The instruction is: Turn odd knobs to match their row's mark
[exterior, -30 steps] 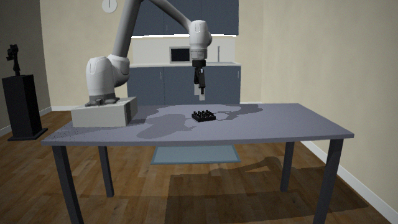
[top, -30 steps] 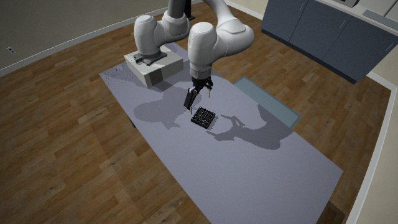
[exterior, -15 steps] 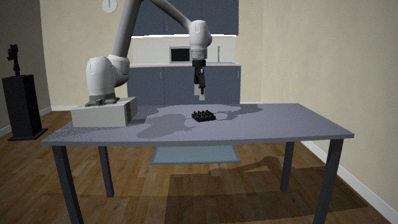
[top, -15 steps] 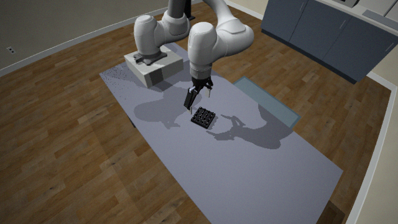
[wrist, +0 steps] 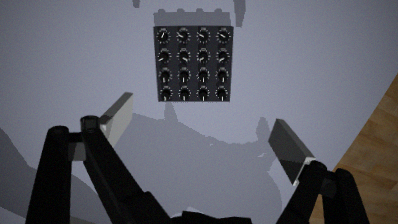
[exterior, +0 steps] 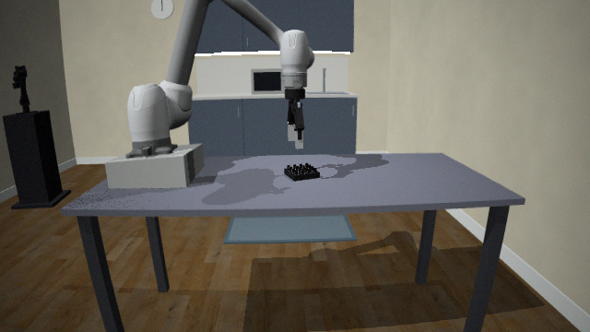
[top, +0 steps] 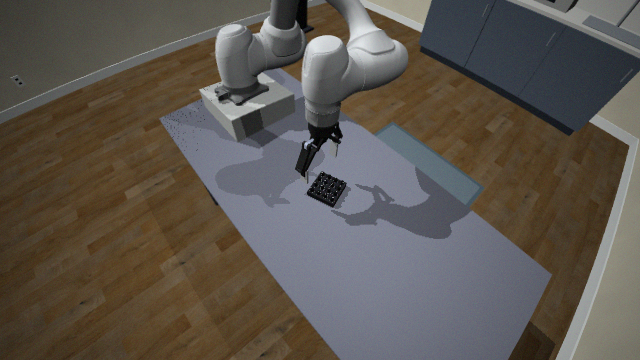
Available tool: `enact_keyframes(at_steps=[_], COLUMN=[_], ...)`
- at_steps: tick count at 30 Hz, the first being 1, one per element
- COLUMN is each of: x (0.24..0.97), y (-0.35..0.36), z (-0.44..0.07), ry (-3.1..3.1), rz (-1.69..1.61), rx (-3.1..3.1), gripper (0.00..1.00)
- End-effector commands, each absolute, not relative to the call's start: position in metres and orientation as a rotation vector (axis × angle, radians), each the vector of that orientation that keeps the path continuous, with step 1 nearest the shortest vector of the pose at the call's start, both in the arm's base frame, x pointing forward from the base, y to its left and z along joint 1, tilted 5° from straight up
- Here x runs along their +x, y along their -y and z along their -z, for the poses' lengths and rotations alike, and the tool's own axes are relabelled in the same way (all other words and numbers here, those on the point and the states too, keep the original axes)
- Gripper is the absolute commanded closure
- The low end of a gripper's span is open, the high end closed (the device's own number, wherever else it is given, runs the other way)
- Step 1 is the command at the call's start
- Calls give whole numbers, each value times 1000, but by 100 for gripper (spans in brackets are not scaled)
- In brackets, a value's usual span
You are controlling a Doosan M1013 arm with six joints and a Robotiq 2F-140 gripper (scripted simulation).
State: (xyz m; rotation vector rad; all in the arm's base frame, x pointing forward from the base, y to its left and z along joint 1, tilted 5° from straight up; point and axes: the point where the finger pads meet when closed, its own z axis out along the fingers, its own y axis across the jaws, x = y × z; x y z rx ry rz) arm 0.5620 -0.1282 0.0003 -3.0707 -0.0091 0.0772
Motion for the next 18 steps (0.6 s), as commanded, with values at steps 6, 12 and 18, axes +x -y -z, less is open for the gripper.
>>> enact_keyframes(at_steps=[6, 12, 18], x=[557, 548, 535], y=[129, 131, 133], z=[-1, -1, -1], ry=[9, 9, 9], rz=[-77, -77, -77], rx=[-3070, -3070, -3070], gripper=[0, 0, 0])
